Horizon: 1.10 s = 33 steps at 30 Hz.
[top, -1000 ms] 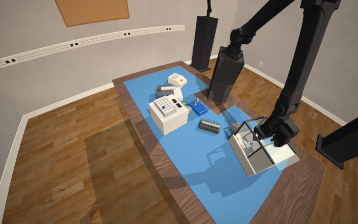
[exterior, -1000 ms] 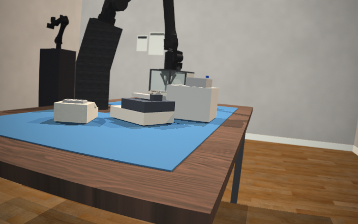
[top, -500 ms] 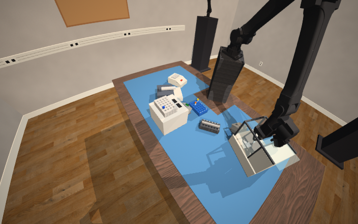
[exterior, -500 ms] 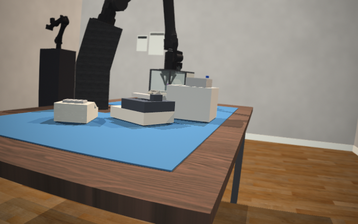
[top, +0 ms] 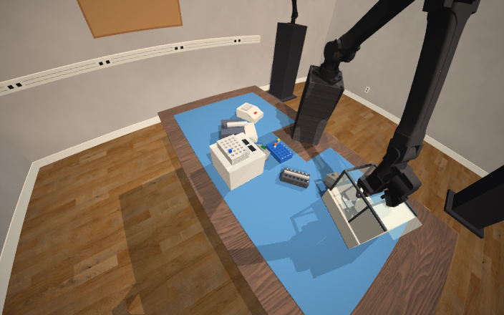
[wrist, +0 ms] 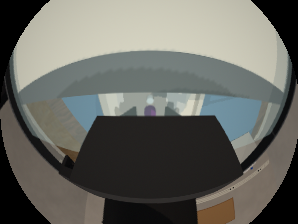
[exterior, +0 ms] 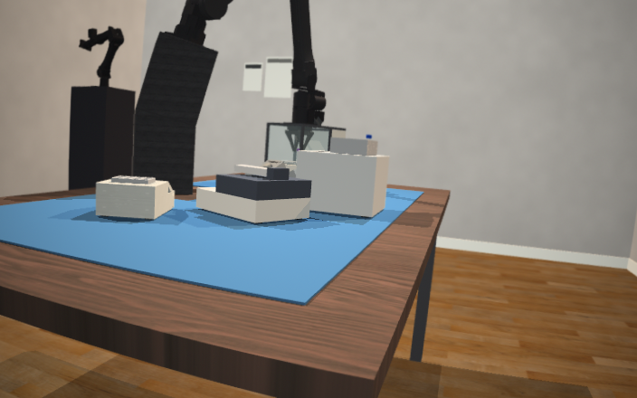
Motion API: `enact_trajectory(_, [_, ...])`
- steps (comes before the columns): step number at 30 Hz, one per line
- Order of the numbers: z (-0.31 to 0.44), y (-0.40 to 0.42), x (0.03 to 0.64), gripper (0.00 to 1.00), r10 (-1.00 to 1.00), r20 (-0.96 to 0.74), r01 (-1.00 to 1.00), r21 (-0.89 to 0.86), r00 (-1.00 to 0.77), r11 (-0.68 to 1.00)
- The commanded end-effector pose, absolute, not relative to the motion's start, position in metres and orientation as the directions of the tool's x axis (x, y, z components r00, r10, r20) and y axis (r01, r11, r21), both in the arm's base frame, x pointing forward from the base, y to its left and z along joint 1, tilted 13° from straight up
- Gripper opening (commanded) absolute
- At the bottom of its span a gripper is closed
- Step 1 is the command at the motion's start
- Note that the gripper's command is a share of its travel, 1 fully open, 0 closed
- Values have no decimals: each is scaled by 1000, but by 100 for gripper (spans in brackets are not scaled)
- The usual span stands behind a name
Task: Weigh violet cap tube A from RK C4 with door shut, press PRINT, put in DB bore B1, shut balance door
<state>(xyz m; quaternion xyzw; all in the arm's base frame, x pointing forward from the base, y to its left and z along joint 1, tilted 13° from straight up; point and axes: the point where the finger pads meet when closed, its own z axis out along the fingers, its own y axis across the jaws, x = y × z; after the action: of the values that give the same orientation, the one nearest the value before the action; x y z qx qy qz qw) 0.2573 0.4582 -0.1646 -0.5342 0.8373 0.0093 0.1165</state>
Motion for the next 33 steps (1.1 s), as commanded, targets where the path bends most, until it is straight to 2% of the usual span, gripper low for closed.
enact_trajectory(1, [-159,465,261,36,-891,-220,-897,-109,-398,428])
enact_trajectory(18, [-132,464,254,36,-893,-227,-901,-109,-389,420])
enact_trajectory(33, [-141,462,258,36,-891,-221,-897,-109,-398,428])
